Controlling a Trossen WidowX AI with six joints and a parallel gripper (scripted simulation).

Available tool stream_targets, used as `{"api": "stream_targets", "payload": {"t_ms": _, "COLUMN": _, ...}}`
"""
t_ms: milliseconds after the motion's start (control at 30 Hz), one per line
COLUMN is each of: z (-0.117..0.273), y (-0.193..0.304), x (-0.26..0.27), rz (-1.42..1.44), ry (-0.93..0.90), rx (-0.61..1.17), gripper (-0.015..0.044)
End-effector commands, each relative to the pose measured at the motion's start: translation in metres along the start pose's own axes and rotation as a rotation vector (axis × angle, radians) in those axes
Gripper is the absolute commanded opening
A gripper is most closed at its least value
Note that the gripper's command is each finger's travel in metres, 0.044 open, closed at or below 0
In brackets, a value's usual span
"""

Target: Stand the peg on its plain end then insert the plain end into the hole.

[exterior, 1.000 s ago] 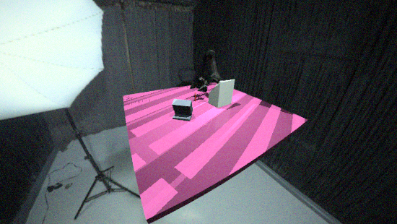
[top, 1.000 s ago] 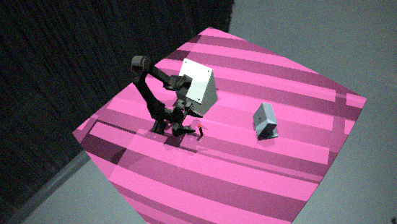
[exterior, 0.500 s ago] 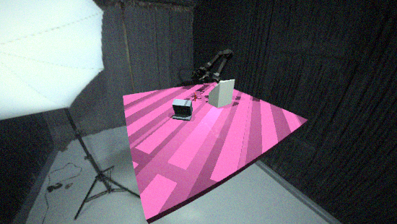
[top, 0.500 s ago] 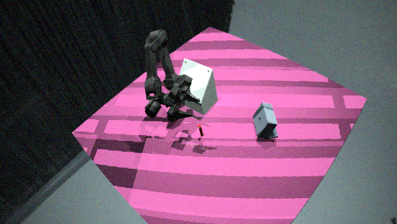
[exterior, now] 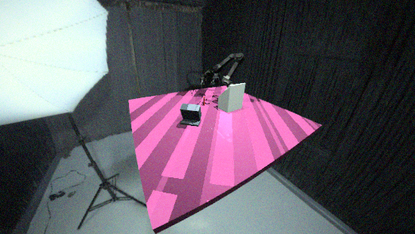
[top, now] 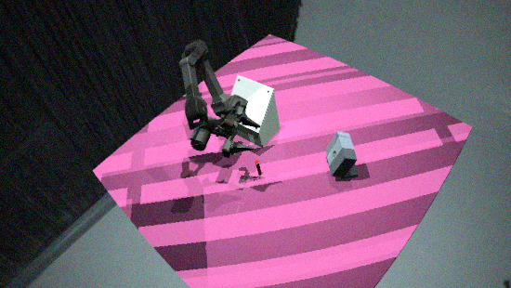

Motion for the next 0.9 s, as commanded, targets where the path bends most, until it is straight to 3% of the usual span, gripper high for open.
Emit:
{"api": "stream_targets", "payload": {"t_ms": 0, "z": -0.005, "y": 0.003, "x": -0.002, "rz": -0.079, "ry": -0.057, "rx": 0.075, "gripper": 0.044}}
{"api": "stream_targets", "payload": {"t_ms": 467, "z": -0.025, "y": 0.012, "x": -0.003, "rz": -0.288, "ry": -0.231, "rx": 0.447, "gripper": 0.044}}
{"api": "stream_targets", "payload": {"t_ms": 867, "z": -0.043, "y": 0.013, "x": -0.004, "rz": -0.324, "ry": -0.263, "rx": 0.794, "gripper": 0.044}}
Point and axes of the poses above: the point midway between the two fingers, 35 mm back from their tips, its own z axis back along the fingers, its own x axis across the jaws, y = z × x, the point moved 7 cm from there along z, back along the fingers, and after that the axes turned 3 degrees about z, right-handed, at the moved point
